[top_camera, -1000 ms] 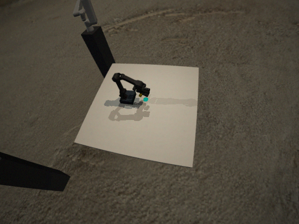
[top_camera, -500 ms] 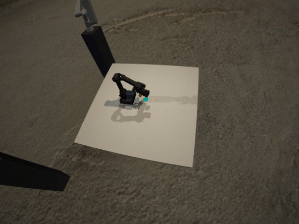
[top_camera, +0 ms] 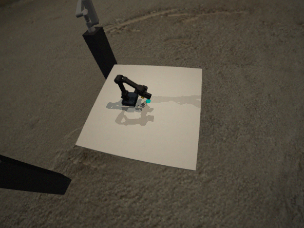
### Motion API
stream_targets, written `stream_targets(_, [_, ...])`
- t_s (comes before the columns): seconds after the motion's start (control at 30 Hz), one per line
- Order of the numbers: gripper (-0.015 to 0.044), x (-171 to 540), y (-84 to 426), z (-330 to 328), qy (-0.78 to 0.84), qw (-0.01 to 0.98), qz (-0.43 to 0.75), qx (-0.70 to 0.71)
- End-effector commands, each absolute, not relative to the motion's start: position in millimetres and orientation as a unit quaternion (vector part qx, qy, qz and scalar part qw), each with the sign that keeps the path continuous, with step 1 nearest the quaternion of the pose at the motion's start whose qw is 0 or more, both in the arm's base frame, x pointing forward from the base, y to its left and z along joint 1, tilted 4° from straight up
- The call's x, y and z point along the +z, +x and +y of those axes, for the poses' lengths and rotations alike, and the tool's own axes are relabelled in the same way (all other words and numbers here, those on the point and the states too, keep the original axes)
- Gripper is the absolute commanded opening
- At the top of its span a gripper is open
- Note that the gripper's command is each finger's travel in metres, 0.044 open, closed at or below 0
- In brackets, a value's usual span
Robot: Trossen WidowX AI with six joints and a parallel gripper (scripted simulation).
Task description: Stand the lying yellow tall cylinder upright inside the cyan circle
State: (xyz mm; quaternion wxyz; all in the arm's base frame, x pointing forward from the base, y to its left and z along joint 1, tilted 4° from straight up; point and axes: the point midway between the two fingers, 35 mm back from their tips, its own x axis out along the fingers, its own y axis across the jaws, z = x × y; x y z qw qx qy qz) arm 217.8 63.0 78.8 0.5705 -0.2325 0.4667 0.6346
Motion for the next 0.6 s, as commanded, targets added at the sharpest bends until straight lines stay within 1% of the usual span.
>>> stream_targets(0.0, [0.0105,77.8,215.8,63.3,-0.222,0.573,0.458,0.642])
stream_targets(0.57, [0.0105,77.9,214.7,63.0,-0.192,0.592,0.423,0.659])
